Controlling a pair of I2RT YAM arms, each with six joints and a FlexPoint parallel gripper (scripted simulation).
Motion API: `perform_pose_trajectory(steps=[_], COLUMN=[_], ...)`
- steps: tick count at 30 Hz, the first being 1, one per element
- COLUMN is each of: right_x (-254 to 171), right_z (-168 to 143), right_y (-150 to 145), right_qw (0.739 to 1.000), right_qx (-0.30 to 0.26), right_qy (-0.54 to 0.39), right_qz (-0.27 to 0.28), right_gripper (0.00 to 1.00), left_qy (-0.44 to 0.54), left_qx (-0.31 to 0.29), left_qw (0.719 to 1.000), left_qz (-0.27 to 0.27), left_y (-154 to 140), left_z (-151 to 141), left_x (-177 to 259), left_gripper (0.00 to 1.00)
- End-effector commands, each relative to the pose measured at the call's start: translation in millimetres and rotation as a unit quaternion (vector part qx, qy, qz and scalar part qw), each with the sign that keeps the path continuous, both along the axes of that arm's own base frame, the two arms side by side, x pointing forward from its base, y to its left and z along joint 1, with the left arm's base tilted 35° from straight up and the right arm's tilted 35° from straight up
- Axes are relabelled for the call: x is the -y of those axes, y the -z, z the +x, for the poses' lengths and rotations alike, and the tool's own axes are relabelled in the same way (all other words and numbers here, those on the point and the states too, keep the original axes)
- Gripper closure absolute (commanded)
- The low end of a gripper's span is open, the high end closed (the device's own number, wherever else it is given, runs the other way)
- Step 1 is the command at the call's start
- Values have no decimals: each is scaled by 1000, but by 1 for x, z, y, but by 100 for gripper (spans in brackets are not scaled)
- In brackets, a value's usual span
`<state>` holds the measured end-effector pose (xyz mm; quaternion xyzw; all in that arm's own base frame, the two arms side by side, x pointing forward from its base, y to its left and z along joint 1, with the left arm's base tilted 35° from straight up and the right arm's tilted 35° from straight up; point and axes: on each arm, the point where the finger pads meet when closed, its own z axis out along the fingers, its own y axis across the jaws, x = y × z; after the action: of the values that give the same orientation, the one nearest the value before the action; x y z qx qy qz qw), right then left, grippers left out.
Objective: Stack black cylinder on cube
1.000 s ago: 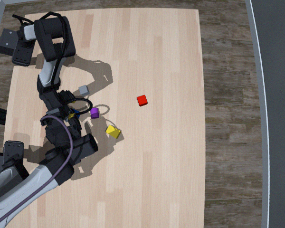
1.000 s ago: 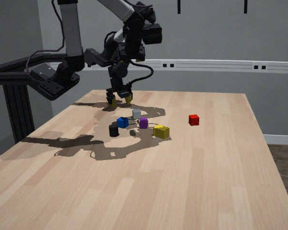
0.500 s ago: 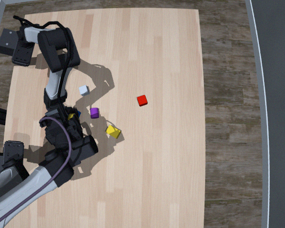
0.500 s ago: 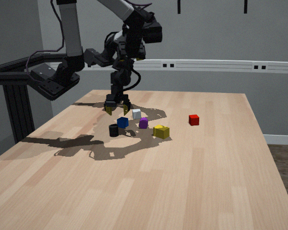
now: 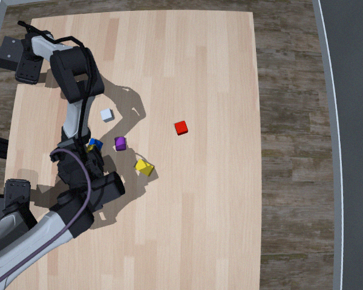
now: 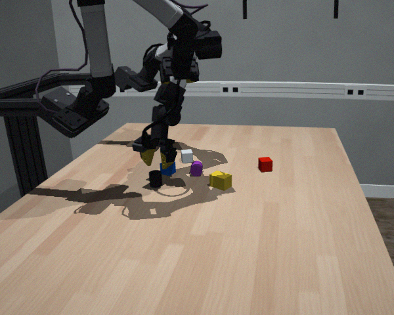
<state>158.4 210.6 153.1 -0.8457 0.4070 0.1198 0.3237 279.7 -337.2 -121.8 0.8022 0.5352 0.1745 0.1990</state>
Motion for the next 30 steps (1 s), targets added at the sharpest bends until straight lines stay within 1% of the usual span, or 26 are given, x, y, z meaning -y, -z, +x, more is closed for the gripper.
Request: perform_pose_trajectory(steps=[1,5,8,9,14,15,18,25,30], right_x=[0,0,0,0,0,1,1,1,1], right_z=[3,3,3,3,3,3,3,3,3], right_y=[-14,-14,-14,-14,-14,-14,-14,-14,-14], right_qw=[1000,1000,1000,1000,1000,1000,1000,1000,1000], right_qx=[18,18,18,18,18,18,18,18,18], right_qy=[1,1,1,1,1,1,1,1,1], right_qz=[11,11,11,11,11,11,11,11,11], right_gripper=[39,39,39,39,39,39,39,39,39], left_qy=[13,15,15,15,15,21,20,19,18], left_qx=[-5,-6,-4,-4,-10,-6,4,2,1], left_qw=[1000,1000,1000,1000,1000,1000,1000,1000,1000], left_qz=[9,6,3,3,11,6,-12,-7,1], left_y=[5,19,32,35,38,34,21,22,16], left_z=[3,13,24,26,26,23,25,24,15], left_x=[3,6,10,11,11,16,21,19,19], left_gripper=[33,33,38,39,39,39,48,67,68])
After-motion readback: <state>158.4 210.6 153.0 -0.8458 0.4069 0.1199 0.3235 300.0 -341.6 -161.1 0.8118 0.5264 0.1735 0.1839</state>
